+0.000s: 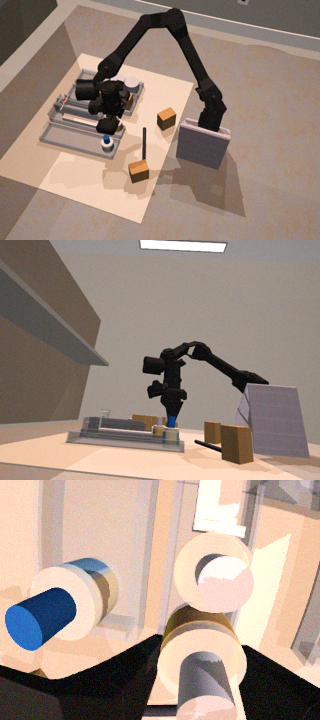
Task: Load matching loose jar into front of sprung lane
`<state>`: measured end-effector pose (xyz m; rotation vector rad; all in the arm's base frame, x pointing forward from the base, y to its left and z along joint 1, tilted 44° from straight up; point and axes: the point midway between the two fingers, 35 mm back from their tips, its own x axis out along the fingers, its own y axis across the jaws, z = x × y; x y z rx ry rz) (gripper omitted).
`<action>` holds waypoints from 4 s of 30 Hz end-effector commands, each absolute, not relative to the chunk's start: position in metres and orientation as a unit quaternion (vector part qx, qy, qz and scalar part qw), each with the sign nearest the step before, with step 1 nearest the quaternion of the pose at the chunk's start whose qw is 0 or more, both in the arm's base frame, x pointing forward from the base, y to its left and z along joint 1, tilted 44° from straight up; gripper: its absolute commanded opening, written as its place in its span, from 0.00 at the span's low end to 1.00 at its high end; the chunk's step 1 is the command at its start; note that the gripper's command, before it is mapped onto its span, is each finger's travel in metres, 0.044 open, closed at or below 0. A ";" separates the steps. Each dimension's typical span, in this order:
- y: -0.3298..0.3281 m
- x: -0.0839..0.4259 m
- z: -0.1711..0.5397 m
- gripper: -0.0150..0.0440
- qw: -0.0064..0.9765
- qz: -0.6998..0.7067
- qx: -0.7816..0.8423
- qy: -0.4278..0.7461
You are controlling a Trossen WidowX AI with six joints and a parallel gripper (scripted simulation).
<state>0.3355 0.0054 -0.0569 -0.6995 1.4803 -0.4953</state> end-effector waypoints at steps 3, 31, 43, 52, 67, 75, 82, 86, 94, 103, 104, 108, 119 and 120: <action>0.007 0.346 -0.054 0.25 0.669 -0.221 -0.306 0.641; 0.007 0.348 -0.054 0.25 0.669 -0.221 -0.306 0.641; 0.007 0.350 -0.054 0.25 0.669 -0.221 -0.306 0.640; 0.007 0.351 -0.054 0.25 0.669 -0.221 -0.306 0.640; 0.008 0.353 -0.054 0.25 0.669 -0.221 -0.306 0.640; 0.008 0.353 -0.055 0.25 0.669 -0.221 -0.306 0.640; 0.006 0.354 -0.056 0.25 0.669 -0.221 -0.306 0.640; 0.006 0.354 -0.057 0.25 0.669 -0.221 -0.306 0.640; 0.004 0.354 -0.059 0.25 0.669 -0.221 -0.306 0.640; 0.002 0.354 -0.060 0.25 0.669 -0.221 -0.306 0.640; 0.002 0.354 -0.061 0.25 0.669 -0.221 -0.306 0.640; 0.001 0.354 -0.062 0.25 0.669 -0.221 -0.306 0.640; -0.001 0.354 -0.064 0.25 0.669 -0.221 -0.306 0.640; -0.002 0.354 -0.064 0.25 0.669 -0.221 -0.306 0.640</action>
